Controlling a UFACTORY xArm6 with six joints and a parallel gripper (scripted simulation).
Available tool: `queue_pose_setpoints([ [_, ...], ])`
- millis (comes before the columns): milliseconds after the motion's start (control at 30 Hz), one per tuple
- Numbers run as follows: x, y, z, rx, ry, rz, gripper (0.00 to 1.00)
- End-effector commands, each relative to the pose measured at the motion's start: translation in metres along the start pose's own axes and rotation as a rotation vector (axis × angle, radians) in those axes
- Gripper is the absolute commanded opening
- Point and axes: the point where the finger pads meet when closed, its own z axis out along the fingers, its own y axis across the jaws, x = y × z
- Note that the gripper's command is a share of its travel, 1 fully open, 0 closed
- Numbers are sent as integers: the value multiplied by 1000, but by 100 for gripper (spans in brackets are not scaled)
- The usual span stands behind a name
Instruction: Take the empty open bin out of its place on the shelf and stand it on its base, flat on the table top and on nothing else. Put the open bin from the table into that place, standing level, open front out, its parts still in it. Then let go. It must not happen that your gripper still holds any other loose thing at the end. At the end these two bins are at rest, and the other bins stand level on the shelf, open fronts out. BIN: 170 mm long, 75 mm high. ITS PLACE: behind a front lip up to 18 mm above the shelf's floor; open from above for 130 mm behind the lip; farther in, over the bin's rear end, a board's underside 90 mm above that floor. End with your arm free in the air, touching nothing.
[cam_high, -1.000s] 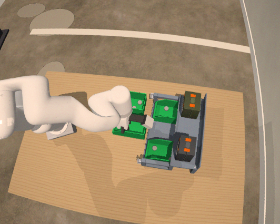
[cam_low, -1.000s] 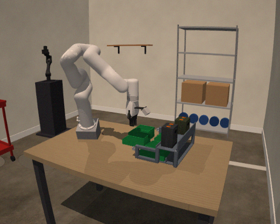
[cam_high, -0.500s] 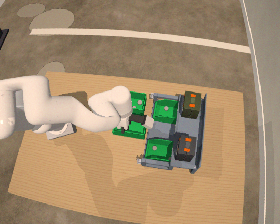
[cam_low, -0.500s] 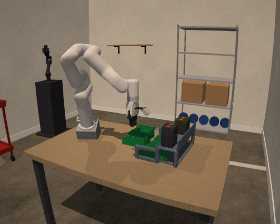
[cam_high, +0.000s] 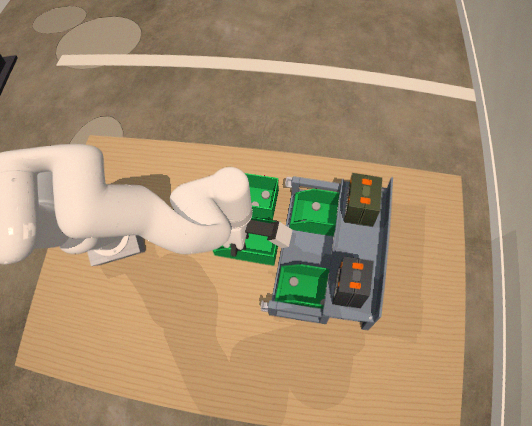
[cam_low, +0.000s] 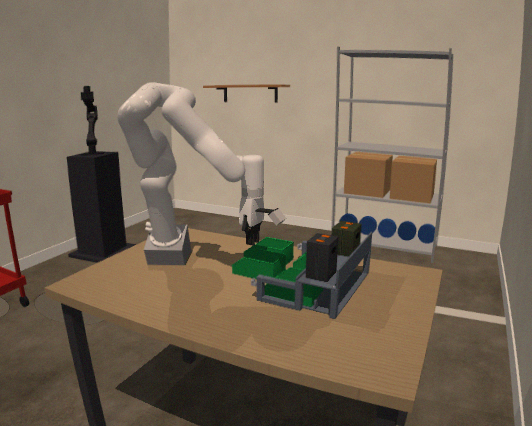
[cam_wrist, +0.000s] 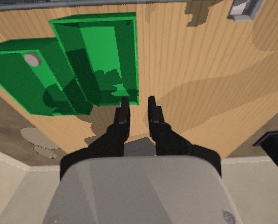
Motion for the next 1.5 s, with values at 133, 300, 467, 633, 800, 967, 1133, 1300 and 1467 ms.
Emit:
queue_pose_setpoints([
  [133, 2, -1, 13, 1, 4, 1, 26],
  [300, 2, -1, 24, 1, 4, 1, 26],
  [467, 1, -1, 34, 1, 4, 1, 26],
  [633, 1, -1, 39, 1, 4, 1, 26],
  [800, 1, -1, 45, 1, 4, 1, 26],
  [967, 1, -1, 49, 1, 4, 1, 26],
  [1133, 1, -1, 50, 1, 4, 1, 26],
  [1300, 1, -2, 50, 1, 4, 1, 26],
  [1467, 1, -2, 50, 1, 4, 1, 26],
])
